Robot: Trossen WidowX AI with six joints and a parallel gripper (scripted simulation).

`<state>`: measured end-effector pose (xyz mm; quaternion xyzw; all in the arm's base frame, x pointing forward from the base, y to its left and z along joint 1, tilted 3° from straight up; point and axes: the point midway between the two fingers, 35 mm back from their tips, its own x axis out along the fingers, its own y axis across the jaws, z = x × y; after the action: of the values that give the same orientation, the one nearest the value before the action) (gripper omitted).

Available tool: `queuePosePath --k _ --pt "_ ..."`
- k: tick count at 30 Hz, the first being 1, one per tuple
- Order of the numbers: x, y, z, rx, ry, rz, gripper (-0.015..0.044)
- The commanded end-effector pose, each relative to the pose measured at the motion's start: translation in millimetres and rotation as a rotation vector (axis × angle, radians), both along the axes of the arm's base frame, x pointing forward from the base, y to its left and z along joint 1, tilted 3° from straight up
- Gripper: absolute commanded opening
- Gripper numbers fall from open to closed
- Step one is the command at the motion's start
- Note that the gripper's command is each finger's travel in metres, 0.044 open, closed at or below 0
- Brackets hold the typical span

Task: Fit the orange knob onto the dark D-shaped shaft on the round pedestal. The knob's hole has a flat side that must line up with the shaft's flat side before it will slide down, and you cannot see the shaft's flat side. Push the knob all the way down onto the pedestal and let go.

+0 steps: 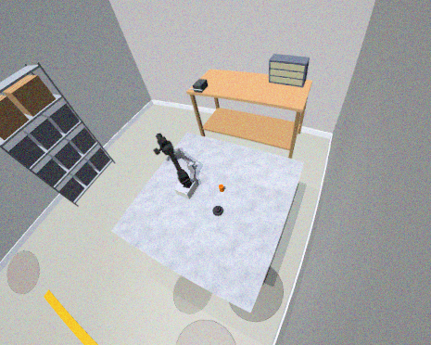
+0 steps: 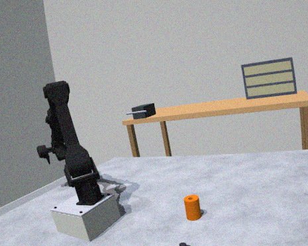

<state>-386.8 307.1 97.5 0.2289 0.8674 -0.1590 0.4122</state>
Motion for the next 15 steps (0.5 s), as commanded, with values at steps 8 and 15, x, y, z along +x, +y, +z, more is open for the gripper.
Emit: queuePosePath --k 8,15 --pt "-14 10 3 -0.020 -0.167 0.084 0.0440" --pt "-18 11 6 -0.052 -0.344 0.192 0.0440"
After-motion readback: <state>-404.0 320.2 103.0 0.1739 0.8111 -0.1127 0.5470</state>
